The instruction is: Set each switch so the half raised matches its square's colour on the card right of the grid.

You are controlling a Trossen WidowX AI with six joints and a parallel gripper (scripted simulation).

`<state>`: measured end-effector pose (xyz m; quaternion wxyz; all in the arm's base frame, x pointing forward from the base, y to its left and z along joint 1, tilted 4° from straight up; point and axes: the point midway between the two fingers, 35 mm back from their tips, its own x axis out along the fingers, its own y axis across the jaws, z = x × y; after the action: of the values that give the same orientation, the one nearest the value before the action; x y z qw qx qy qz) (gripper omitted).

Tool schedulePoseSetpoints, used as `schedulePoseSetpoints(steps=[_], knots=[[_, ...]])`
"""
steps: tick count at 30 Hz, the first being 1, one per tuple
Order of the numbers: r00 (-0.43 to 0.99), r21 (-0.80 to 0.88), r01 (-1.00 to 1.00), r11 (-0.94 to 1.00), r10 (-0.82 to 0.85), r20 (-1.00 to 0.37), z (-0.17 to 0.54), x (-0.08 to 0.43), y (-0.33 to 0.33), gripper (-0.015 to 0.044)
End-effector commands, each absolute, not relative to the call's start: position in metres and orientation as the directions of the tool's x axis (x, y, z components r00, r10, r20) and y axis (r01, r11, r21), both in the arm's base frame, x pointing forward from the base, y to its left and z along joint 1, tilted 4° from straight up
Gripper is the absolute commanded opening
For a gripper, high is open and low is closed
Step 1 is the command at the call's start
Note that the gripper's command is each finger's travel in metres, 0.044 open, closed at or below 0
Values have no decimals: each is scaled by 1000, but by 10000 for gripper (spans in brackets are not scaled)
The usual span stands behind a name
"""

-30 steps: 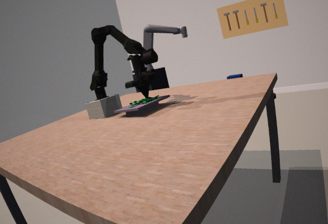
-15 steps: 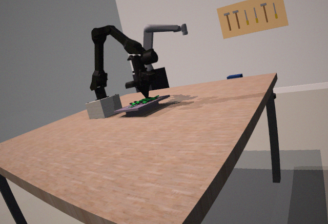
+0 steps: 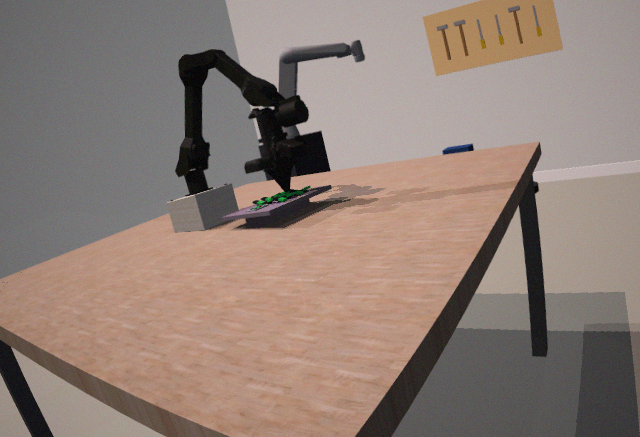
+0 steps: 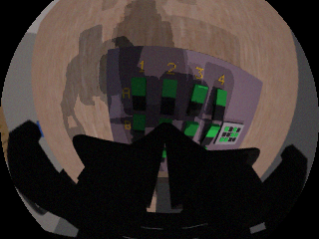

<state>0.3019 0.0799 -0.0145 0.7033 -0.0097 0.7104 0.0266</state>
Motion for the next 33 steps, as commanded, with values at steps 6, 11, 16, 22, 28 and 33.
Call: schedulePoseSetpoints(steps=[6,11,16,22,28,33], knots=[[-12,29,-48,998,28,-1000,-17,301,81,0],[-12,29,-48,998,28,-1000,-17,301,81,0],[-12,29,-48,998,28,-1000,-18,301,81,0],[-12,29,-48,998,28,-1000,-19,301,81,0],[13,29,-48,998,29,-999,44,300,79,0],[14,29,-48,998,29,-999,47,300,79,0]])
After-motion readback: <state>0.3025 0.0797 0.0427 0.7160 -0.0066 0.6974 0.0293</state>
